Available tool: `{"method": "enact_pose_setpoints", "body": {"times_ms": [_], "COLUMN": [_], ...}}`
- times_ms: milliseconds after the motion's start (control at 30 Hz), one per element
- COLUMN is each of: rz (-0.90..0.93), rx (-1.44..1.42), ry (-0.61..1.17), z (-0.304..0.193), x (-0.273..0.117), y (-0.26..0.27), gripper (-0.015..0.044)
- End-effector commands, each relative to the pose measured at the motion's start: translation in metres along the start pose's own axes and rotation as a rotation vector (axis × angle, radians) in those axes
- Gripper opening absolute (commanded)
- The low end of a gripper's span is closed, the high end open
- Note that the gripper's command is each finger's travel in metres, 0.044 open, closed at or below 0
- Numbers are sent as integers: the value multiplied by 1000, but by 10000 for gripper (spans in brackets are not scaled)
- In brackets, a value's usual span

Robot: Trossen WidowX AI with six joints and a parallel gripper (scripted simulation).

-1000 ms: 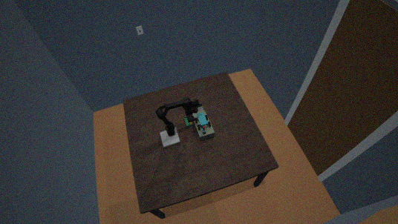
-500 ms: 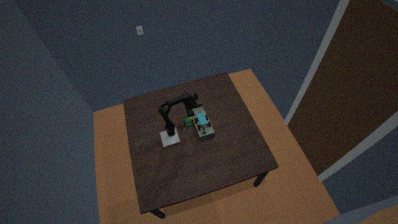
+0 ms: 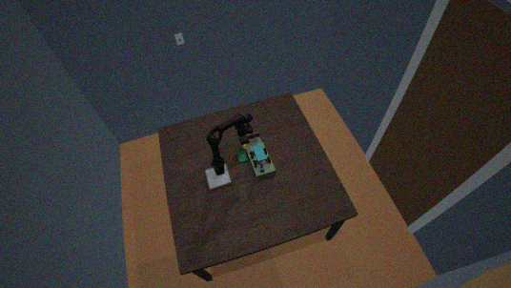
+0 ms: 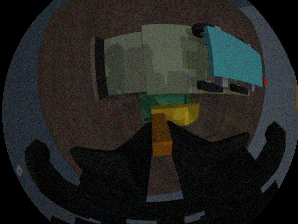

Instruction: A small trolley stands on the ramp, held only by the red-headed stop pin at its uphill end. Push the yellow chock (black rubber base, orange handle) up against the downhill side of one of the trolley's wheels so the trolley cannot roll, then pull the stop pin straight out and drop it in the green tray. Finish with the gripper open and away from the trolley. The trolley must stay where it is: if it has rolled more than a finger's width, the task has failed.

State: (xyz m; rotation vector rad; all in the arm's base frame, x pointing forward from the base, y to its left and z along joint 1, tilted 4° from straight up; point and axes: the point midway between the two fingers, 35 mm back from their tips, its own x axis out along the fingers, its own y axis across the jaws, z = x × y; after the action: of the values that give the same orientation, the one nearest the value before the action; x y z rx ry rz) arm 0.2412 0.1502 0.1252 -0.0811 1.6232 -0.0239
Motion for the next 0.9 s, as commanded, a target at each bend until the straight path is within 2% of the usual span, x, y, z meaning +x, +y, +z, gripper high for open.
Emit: {"method": "enact_pose_setpoints", "body": {"times_ms": [0,567,867], "rz": [-47,-46,-46], "rx": [0,0,0], "ry": [-3,-5,-5], "z": [0,30,30], "x": [0,6,30], "y": [3,6,6], "gripper": [0,0,0]}}
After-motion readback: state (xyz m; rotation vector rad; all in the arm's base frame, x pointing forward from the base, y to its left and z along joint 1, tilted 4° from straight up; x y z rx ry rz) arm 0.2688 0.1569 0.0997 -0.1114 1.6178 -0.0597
